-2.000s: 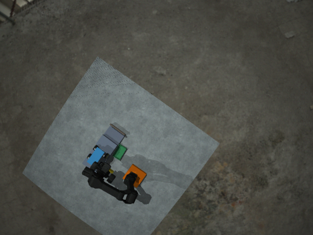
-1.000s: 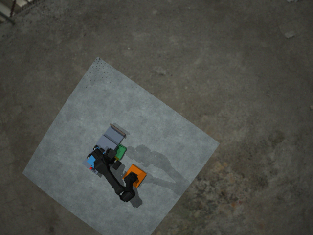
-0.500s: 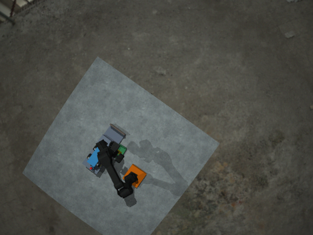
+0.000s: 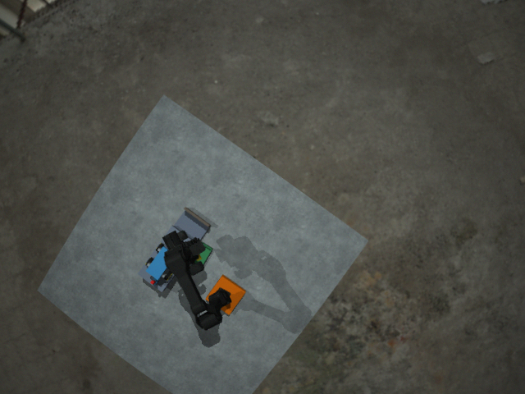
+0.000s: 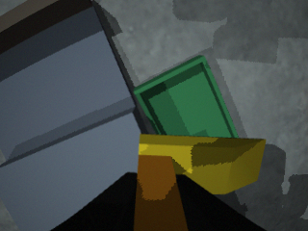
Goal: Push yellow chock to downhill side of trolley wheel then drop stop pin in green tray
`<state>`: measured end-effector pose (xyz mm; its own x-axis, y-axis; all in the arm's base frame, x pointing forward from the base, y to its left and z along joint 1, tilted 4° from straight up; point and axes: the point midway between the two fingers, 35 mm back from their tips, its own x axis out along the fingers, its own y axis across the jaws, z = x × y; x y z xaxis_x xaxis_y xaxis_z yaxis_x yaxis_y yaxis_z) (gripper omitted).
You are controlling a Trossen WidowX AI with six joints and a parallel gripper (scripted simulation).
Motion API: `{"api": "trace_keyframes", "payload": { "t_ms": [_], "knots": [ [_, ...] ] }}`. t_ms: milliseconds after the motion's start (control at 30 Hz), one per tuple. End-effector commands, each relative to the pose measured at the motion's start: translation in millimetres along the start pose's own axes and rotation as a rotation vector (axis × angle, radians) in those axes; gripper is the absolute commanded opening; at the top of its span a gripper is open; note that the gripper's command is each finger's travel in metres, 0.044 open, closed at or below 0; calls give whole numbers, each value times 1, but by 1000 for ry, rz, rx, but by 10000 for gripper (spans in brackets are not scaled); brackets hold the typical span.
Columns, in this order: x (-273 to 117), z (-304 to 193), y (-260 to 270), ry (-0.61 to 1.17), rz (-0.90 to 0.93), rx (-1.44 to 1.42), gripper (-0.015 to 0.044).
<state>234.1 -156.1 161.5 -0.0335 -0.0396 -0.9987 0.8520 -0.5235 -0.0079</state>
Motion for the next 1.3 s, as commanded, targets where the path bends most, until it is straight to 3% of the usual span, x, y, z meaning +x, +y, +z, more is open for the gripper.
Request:
{"api": "trace_keyframes", "payload": {
  "t_ms": [0,867,1267],
  "knots": [
    [0,0,1,14,-9,163,0],
    [0,3,2,60,-75,1096,0],
    [2,0,10,61,-76,1119,0]
  ]
}}
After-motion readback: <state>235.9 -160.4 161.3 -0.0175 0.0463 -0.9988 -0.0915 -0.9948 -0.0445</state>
